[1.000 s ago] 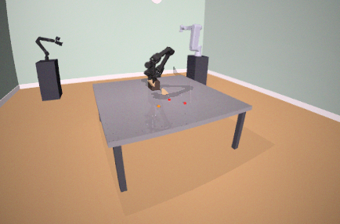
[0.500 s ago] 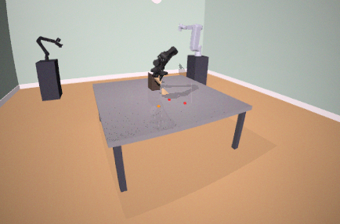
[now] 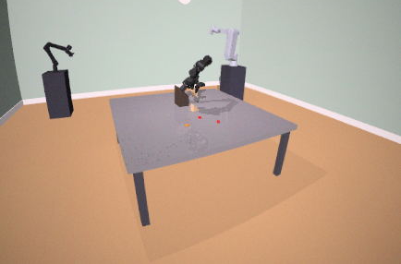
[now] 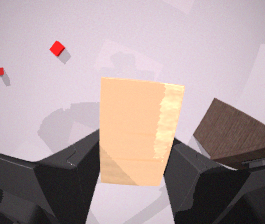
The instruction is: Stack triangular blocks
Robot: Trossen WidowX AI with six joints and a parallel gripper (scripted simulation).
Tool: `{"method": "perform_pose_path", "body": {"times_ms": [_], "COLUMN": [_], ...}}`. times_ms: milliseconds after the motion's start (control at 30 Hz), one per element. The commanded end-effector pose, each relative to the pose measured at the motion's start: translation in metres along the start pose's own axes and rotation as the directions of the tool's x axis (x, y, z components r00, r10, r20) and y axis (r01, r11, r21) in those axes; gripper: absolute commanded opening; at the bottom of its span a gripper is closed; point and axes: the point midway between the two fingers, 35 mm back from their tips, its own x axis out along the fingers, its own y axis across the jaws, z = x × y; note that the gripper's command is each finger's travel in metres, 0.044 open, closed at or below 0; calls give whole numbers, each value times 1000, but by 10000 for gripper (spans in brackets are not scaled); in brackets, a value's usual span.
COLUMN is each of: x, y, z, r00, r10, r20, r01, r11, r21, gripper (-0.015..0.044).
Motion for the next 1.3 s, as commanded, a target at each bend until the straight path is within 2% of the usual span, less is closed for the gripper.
{"method": "perform_pose_path", "body": {"times_ms": [0,567,700,1267], "x": [-1,2,8,76], "y": [0,-12,-11,-15], "z": [-16,-88,-86,-61], "r00": [1000,999,999,999], "r10": [5,13,13,15], "r20": [-7,-32,-32,-33], "r01": [-5,-13,-13,-15], "r11": [1000,1000,1000,1000], "r21": [7,10,10,8], "gripper": [0,0,0,0]}}
